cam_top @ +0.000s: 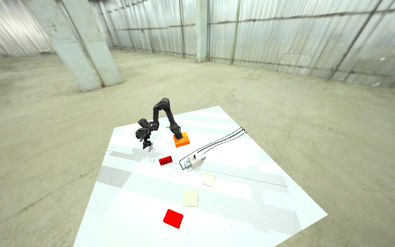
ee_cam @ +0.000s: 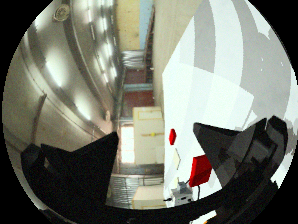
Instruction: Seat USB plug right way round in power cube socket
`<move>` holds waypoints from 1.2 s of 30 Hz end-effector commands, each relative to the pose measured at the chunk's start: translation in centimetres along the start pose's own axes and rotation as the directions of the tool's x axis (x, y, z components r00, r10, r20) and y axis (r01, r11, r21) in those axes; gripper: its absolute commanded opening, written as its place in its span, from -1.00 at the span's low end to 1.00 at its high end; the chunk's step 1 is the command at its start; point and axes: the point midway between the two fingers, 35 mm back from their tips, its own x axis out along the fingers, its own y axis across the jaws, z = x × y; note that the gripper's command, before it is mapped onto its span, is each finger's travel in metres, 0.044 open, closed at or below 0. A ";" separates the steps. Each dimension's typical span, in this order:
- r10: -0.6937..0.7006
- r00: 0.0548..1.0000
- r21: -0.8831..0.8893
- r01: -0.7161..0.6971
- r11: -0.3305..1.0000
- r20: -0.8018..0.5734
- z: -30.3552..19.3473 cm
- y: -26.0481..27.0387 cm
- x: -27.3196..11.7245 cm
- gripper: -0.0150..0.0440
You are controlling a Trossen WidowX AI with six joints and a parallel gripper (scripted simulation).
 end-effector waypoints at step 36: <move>-0.757 0.465 0.019 0.857 0.515 -0.459 -25.0 -0.1 21.1 1.00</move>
